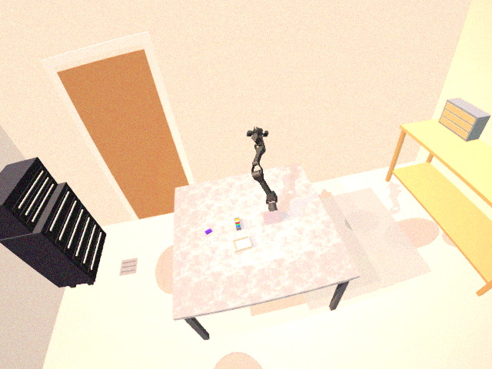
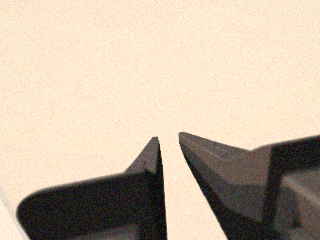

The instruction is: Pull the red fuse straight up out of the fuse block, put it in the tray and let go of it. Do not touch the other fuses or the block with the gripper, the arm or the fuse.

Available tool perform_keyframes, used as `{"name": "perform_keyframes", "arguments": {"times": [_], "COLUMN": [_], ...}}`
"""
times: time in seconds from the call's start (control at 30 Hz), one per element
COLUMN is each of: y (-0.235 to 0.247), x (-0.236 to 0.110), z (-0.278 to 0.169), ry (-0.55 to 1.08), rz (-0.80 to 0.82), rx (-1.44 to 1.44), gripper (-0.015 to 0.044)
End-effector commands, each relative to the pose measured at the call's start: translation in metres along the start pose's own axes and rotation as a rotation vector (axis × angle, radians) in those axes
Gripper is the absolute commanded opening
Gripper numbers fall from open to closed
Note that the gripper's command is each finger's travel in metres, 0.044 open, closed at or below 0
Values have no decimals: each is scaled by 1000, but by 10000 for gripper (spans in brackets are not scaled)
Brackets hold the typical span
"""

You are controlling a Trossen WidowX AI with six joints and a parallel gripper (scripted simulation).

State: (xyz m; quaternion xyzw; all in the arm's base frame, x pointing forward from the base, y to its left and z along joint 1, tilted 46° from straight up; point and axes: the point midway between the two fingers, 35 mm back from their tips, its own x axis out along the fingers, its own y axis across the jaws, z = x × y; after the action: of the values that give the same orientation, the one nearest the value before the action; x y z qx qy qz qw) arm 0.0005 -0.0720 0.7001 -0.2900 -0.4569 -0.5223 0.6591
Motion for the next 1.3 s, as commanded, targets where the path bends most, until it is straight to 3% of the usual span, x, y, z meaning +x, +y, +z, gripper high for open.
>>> {"name": "perform_keyframes", "arguments": {"times": [0.0, 0.3, 0.6, 0.87, 1.27], "y": [-34, -56, -22, 46, 143], "x": [7, 8, -18, -70, -171], "z": [-42, -157, -276, -363, -430], "ry": [90, 337, 649, 951, 1346], "rz": [-82, -157, -174, -161, -61], "rx": [120, 308, 451, 557, 548], "gripper": [62, 62, 62, 62, 62]}}
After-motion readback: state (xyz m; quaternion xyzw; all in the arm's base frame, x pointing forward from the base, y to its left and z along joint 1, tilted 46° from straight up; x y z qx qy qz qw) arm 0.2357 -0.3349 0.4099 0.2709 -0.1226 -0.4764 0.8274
